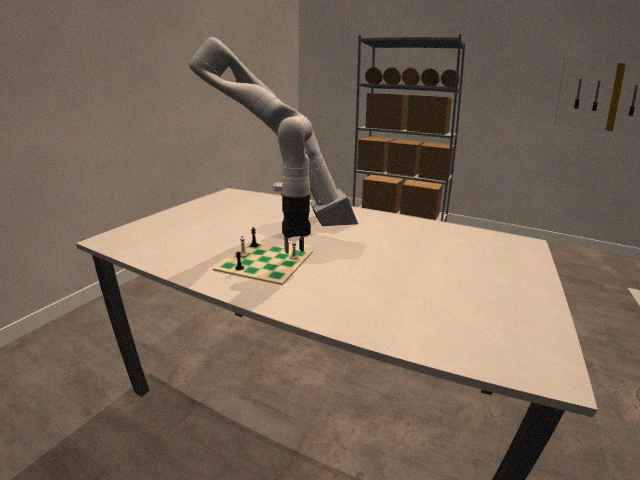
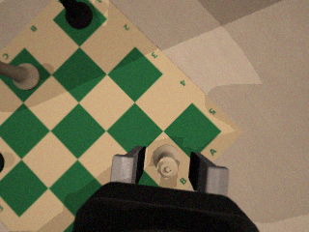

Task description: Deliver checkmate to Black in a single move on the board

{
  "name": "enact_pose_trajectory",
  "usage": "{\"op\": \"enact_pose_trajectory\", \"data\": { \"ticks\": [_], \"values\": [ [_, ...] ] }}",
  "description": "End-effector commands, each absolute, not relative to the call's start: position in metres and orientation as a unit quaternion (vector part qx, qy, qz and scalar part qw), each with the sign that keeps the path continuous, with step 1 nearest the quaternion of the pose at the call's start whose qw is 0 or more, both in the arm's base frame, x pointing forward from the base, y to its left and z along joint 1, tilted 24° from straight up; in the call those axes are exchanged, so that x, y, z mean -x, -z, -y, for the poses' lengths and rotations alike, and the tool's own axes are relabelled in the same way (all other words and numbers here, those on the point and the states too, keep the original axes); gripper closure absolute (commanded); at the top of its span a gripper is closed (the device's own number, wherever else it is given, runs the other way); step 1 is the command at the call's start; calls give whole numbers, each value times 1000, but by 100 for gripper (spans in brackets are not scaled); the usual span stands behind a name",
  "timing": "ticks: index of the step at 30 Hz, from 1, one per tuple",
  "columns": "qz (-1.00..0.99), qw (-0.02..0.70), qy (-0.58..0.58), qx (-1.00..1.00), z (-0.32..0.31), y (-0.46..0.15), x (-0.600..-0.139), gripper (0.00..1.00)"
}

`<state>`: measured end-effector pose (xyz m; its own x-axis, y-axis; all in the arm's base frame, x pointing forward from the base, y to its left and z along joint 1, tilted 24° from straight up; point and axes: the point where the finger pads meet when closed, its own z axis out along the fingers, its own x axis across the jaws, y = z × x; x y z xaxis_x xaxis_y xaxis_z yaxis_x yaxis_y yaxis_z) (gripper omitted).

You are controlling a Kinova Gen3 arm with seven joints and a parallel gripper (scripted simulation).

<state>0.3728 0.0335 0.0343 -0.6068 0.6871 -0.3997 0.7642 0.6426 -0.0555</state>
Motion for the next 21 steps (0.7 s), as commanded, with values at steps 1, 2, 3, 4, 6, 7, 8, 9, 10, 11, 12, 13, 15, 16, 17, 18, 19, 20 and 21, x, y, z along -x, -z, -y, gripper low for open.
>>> {"op": "enact_pose_trajectory", "data": {
  "ticks": [1, 2, 3, 4, 6, 7, 8, 9, 10, 11, 12, 13, 15, 16, 17, 18, 19, 20, 21],
  "values": [
    [-889, 174, 110, -408, -34, -35, -373, 21],
    [-889, 174, 110, -408, -34, -35, -373, 21],
    [-889, 174, 110, -408, -34, -35, -373, 100],
    [-889, 174, 110, -408, -34, -35, -373, 100],
    [-889, 174, 110, -408, -34, -35, -373, 100],
    [-889, 174, 110, -408, -34, -35, -373, 100],
    [-889, 174, 110, -408, -34, -35, -373, 100],
    [-889, 174, 110, -408, -34, -35, -373, 100],
    [-889, 174, 110, -408, -34, -35, -373, 100],
    [-889, 174, 110, -408, -34, -35, -373, 100],
    [-889, 174, 110, -408, -34, -35, -373, 100],
    [-889, 174, 110, -408, -34, -35, -373, 100],
    [-889, 174, 110, -408, -34, -35, -373, 100],
    [-889, 174, 110, -408, -34, -35, -373, 100],
    [-889, 174, 110, -408, -34, -35, -373, 100],
    [-889, 174, 110, -408, -34, -35, -373, 100],
    [-889, 174, 110, -408, -34, -35, -373, 100],
    [-889, 174, 110, -408, -34, -35, -373, 100],
    [-889, 174, 110, -408, -34, -35, -373, 100]
  ]
}}
